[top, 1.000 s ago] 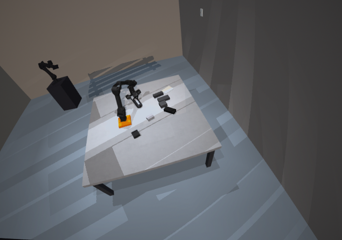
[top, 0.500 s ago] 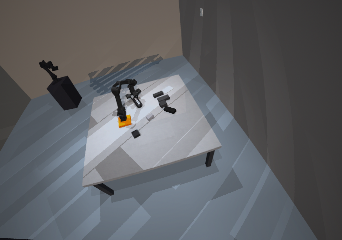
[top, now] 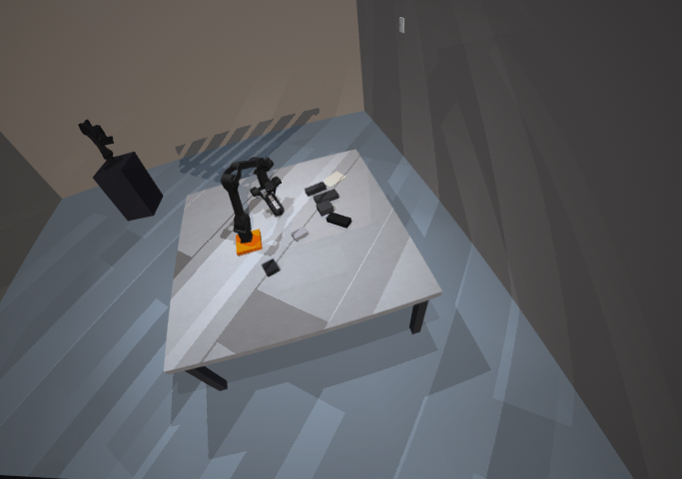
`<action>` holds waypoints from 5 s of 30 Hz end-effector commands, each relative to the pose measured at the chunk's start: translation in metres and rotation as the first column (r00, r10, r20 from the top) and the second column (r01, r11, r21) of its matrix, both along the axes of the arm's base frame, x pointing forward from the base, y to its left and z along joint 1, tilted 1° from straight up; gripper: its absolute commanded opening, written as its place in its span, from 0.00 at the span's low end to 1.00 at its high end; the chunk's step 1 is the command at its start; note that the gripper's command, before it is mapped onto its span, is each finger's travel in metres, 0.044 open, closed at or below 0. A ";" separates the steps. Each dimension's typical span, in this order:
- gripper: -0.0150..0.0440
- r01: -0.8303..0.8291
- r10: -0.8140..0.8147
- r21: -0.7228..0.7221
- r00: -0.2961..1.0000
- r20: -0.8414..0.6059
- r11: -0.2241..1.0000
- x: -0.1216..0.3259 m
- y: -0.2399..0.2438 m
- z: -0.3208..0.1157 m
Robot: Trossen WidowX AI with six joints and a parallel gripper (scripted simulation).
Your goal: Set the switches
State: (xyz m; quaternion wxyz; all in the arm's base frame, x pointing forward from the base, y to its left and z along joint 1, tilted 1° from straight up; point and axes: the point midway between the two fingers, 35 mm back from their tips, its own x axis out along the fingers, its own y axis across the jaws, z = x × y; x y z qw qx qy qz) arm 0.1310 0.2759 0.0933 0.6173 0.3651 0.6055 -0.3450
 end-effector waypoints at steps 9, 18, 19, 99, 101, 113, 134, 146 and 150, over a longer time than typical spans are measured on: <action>0.82 -0.003 0.003 0.011 1.000 0.009 1.000 0.005 -0.004 0.012; 0.82 -0.003 0.003 0.010 1.000 0.010 1.000 0.007 -0.009 0.017; 0.82 -0.003 0.003 0.010 1.000 0.010 1.000 0.008 -0.009 0.017; 0.82 -0.003 0.003 0.006 1.000 0.012 1.000 0.032 -0.059 0.051; 0.82 -0.003 0.003 0.006 1.000 0.012 1.000 0.032 -0.060 0.051; 0.82 -0.003 0.003 0.005 1.000 0.013 1.000 0.037 -0.068 0.054; 0.83 -0.003 0.003 0.003 1.000 0.014 1.000 0.045 -0.083 0.057; 0.83 -0.003 0.003 0.002 1.000 0.015 1.000 0.051 -0.094 0.059; 0.83 -0.003 0.003 0.002 1.000 0.015 1.000 0.053 -0.097 0.059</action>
